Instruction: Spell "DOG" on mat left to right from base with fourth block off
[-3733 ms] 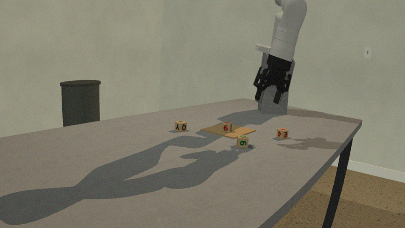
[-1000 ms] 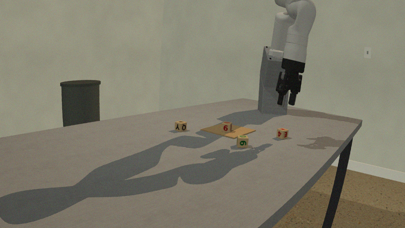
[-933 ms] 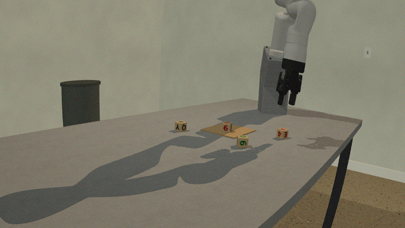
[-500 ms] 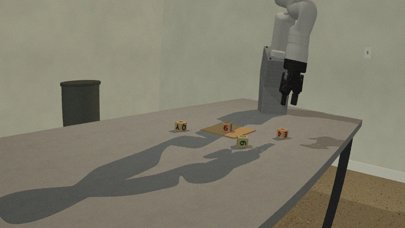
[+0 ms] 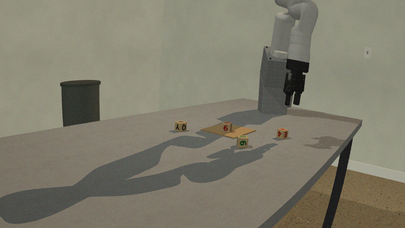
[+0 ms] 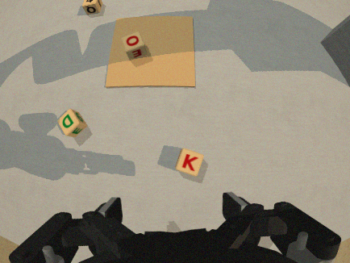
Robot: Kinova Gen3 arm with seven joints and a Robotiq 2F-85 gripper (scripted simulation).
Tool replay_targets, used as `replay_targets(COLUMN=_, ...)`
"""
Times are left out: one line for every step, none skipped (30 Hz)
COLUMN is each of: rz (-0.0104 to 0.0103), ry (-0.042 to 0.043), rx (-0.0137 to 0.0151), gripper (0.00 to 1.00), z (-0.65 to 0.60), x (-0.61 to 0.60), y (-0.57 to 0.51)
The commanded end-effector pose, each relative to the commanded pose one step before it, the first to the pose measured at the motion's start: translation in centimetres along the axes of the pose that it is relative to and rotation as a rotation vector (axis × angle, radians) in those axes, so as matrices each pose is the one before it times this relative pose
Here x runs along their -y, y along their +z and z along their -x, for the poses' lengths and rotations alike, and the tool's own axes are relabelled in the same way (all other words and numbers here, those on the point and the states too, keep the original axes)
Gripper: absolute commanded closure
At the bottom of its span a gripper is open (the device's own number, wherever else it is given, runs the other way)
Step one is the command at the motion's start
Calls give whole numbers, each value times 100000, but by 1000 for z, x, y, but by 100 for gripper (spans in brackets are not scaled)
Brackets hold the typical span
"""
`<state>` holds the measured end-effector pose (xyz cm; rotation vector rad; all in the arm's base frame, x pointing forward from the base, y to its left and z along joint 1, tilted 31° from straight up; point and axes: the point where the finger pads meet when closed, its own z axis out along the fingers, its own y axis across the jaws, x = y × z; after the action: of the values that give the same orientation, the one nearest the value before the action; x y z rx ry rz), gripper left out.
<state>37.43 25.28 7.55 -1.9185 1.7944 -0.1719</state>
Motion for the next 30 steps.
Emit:
replay_targets(rz=-472, ry=624, rx=-210, gripper=0, z=-197, x=35, y=-5)
replay_targets(rz=159, ry=-1185, rx=745, gripper=0, z=260, x=-269, y=-40)
replay_targets(rz=0, ry=0, rx=0, gripper=0, z=0, x=0, y=0)
replay_targets(rz=0, ry=0, rx=0, gripper=0, z=0, x=0, y=0)
replay_targets(rz=0, ry=0, rx=0, gripper=0, z=0, x=0, y=0)
replay_targets(rz=0, ry=0, rx=0, gripper=0, z=0, x=0, y=0)
replay_targets(rz=153, ry=-1109, rx=703, gripper=0, z=247, x=-253, y=-39)
replay_targets(rz=0, ry=0, rx=0, gripper=0, z=0, x=0, y=0)
replay_targets(rz=0, ry=0, rx=0, gripper=0, z=0, x=0, y=0)
replay_targets(rz=0, ry=0, rx=0, gripper=0, z=0, x=0, y=0)
replay_targets(rz=0, ry=0, rx=0, gripper=0, z=0, x=0, y=0)
replay_targets(rz=0, ry=0, rx=0, gripper=0, z=0, x=0, y=0)
replay_targets(rz=0, ry=0, rx=0, gripper=0, z=0, x=0, y=0)
replay_targets(rz=146, ry=-1035, rx=662, gripper=0, z=234, x=-237, y=-37)
replay_targets(rz=0, ry=0, rx=0, gripper=0, z=0, x=0, y=0)
replay_targets(rz=0, ry=0, rx=0, gripper=0, z=0, x=0, y=0)
replay_targets(rz=0, ry=0, rx=0, gripper=0, z=0, x=0, y=0)
replay_targets(rz=0, ry=0, rx=0, gripper=0, z=0, x=0, y=0)
replay_targets(rz=138, ry=-963, rx=621, gripper=0, z=220, x=-221, y=-35)
replay_targets(rz=0, ry=0, rx=0, gripper=0, z=0, x=0, y=0)
replay_targets(rz=0, ry=0, rx=0, gripper=0, z=0, x=0, y=0)
replay_targets(rz=0, ry=0, rx=0, gripper=0, z=0, x=0, y=0)
replay_targets(rz=0, ry=0, rx=0, gripper=0, z=0, x=0, y=0)
replay_targets(rz=130, ry=-893, rx=580, gripper=0, z=206, x=-205, y=-33)
replay_targets(rz=0, ry=0, rx=0, gripper=0, z=0, x=0, y=0)
replay_targets(rz=0, ry=0, rx=0, gripper=0, z=0, x=0, y=0)
replay_targets(rz=0, ry=0, rx=0, gripper=0, z=0, x=0, y=0)
replay_targets(rz=0, ry=0, rx=0, gripper=0, z=0, x=0, y=0)
replay_targets(rz=0, ry=0, rx=0, gripper=0, z=0, x=0, y=0)
replay_targets(rz=0, ry=0, rx=0, gripper=0, z=0, x=0, y=0)
